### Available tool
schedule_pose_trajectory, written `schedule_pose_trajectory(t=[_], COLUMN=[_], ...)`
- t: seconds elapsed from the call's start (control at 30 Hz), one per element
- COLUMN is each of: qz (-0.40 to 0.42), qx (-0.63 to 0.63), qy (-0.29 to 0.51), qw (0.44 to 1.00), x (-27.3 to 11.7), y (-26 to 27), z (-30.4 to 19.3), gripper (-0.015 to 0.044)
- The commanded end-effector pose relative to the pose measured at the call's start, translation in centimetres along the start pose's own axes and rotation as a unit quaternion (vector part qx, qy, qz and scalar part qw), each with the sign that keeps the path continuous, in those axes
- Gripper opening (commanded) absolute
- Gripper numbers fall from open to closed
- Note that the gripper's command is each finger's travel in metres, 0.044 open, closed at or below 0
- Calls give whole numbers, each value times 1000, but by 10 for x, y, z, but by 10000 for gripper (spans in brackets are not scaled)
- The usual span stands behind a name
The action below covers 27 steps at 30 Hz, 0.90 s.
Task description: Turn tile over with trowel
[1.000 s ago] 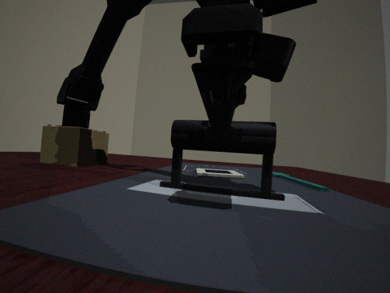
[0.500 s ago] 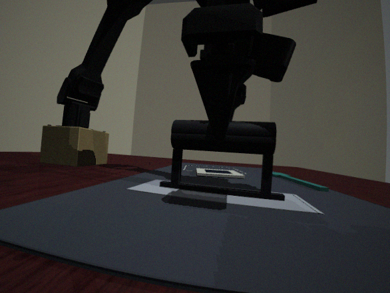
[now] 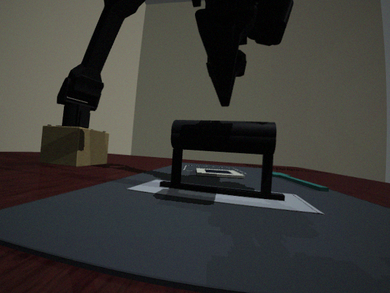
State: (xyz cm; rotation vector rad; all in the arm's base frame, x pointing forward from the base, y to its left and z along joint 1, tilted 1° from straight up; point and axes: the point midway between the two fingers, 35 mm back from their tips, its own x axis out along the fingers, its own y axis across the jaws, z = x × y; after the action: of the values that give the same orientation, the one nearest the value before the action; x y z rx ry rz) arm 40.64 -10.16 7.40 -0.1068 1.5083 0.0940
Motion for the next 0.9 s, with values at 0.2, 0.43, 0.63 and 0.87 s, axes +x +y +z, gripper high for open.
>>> schedule_pose_trajectory(t=[0.2,0.43,0.63,0.87], qz=[5,5,5,5], qx=[4,12,18,26], qy=[11,11,11,11], qw=[1000,1000,1000,1000], x=[14,26,36,47], y=[1,1,0,0], z=[-2,-2,-1,-1], gripper=[270,270,270,270])
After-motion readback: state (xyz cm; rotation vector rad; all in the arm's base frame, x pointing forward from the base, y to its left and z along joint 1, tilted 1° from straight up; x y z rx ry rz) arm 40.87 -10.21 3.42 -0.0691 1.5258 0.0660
